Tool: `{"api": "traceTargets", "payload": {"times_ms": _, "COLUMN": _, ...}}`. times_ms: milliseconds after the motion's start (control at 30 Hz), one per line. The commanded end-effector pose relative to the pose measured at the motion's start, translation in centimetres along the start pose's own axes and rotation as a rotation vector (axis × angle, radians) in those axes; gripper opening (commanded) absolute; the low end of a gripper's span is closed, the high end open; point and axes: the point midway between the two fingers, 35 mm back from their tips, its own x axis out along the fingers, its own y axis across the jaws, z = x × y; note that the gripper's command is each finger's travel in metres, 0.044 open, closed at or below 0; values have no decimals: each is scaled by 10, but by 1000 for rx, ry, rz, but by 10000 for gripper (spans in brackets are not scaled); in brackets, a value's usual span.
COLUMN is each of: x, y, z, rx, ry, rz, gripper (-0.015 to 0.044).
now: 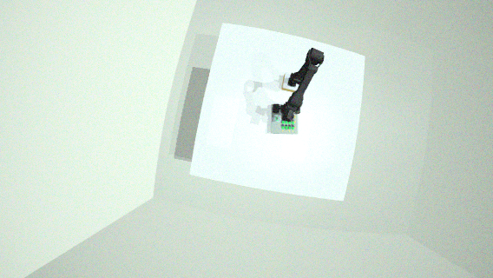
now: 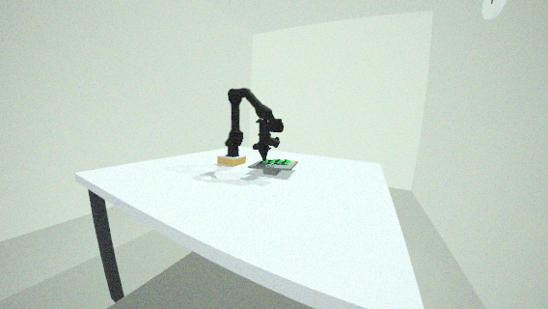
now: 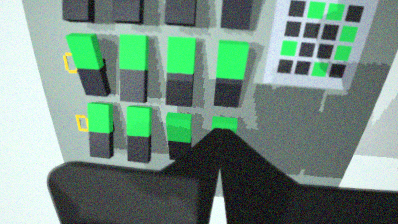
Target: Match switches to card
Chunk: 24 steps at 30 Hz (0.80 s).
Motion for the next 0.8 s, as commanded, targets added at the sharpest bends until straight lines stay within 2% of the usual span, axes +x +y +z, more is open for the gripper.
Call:
{"api": "traceTargets", "payload": {"times_ms": 0, "x": 0, "y": -1, "z": 0, "rx": 1, "ry": -1, "rz": -6, "gripper": 0}}
{"api": "traceTargets", "payload": {"times_ms": 767, "x": 2, "y": -1, "z": 0, "rx": 1, "ry": -1, "rz": -6, "gripper": 0}}
